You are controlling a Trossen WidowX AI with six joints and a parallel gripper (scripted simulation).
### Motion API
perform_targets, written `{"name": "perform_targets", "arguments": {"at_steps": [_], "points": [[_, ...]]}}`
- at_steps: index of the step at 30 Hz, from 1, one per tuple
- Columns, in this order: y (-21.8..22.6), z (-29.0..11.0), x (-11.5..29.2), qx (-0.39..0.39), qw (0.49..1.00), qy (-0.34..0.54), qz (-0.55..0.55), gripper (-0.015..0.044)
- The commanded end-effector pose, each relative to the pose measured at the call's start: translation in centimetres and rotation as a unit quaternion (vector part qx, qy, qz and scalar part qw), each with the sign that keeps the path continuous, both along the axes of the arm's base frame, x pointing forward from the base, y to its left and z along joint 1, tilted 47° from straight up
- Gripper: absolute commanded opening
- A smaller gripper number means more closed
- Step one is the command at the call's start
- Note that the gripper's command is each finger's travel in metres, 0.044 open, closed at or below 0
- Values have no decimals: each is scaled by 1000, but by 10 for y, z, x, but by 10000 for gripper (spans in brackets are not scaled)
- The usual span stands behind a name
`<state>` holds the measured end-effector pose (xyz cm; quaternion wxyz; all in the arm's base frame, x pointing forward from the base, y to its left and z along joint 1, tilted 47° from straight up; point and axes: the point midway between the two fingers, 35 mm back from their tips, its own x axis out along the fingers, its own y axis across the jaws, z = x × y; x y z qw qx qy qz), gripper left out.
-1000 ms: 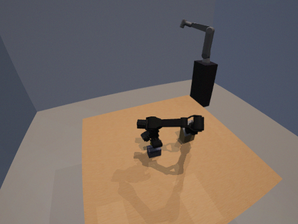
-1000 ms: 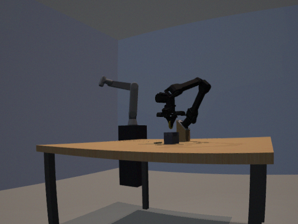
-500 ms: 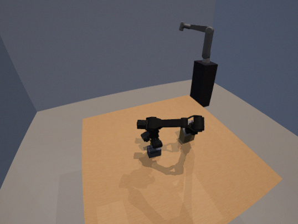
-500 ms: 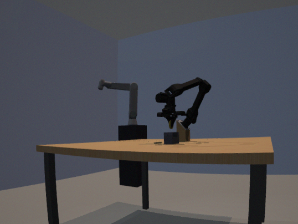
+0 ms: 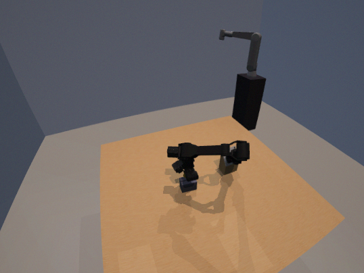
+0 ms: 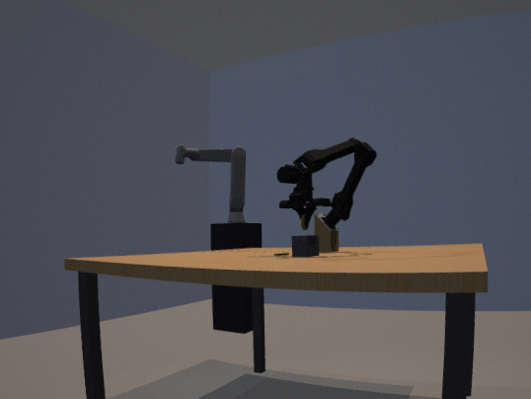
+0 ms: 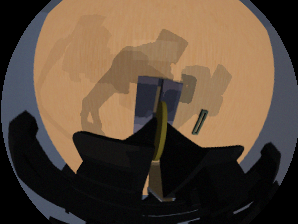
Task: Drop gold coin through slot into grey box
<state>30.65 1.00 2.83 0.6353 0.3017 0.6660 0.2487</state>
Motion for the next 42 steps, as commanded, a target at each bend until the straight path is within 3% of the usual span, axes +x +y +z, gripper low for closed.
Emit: {"name": "perform_targets", "arguments": {"at_steps": [1, 27, 33, 42], "points": [[3, -2, -1, 1, 1000, 3, -2, 0], [14, -12, -1, 1, 1000, 3, -3, 0], [12, -10, -1, 0, 1000, 2, -1, 157], [12, -10, -1, 0, 1000, 2, -1, 161]]}}
